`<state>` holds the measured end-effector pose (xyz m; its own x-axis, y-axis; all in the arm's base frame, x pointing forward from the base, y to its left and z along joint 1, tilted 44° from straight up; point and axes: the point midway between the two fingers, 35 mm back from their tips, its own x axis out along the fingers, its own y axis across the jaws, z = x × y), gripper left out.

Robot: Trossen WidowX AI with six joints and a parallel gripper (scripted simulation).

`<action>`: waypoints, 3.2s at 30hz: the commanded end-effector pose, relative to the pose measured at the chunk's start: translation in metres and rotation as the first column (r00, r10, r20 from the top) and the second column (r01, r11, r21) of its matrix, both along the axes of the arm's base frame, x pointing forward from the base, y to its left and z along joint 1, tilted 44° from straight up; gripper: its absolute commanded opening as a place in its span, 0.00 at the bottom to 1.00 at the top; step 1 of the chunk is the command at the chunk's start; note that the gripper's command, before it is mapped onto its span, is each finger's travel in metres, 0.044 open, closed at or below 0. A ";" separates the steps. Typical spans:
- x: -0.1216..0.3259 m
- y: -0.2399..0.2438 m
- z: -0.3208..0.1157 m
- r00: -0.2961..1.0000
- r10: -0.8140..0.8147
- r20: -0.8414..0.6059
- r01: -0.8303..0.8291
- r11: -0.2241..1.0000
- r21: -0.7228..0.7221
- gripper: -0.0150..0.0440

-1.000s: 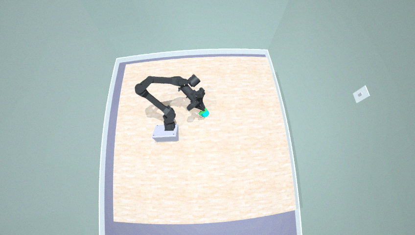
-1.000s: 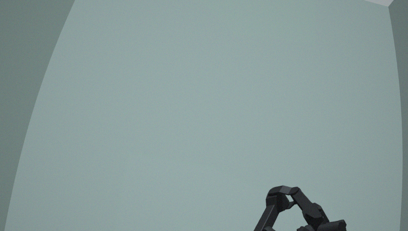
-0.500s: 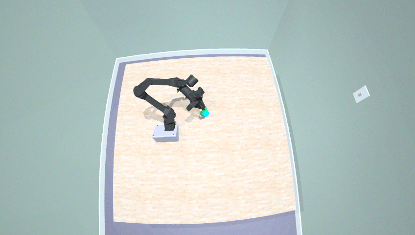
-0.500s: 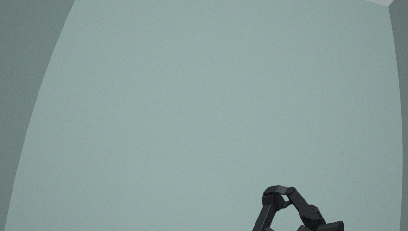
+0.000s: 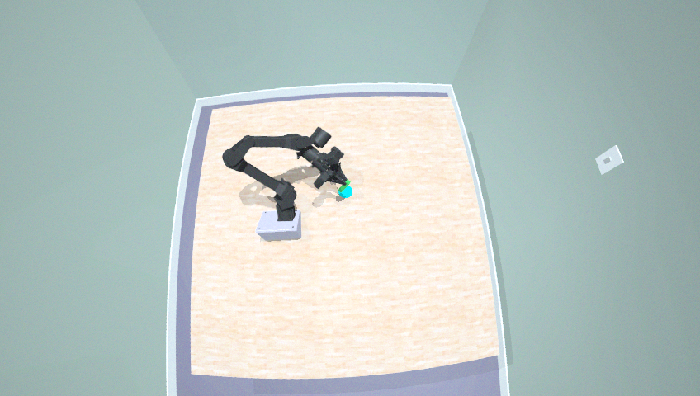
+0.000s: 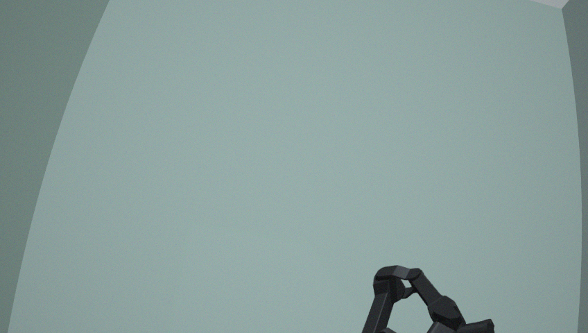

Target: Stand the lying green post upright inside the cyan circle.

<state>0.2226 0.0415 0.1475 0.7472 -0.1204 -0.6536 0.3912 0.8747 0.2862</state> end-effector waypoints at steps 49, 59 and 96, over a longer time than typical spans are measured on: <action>-0.005 -0.001 0.016 0.939 -0.178 0.295 0.127 0.975 0.185 0.29; -0.007 -0.001 0.019 0.915 -0.217 0.340 0.141 0.962 0.235 0.29; -0.005 0.016 0.004 0.895 -0.262 0.360 0.159 0.943 0.291 0.29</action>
<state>0.2170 0.0526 0.1606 0.9262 -0.1696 -0.3367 0.3598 0.6641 0.6553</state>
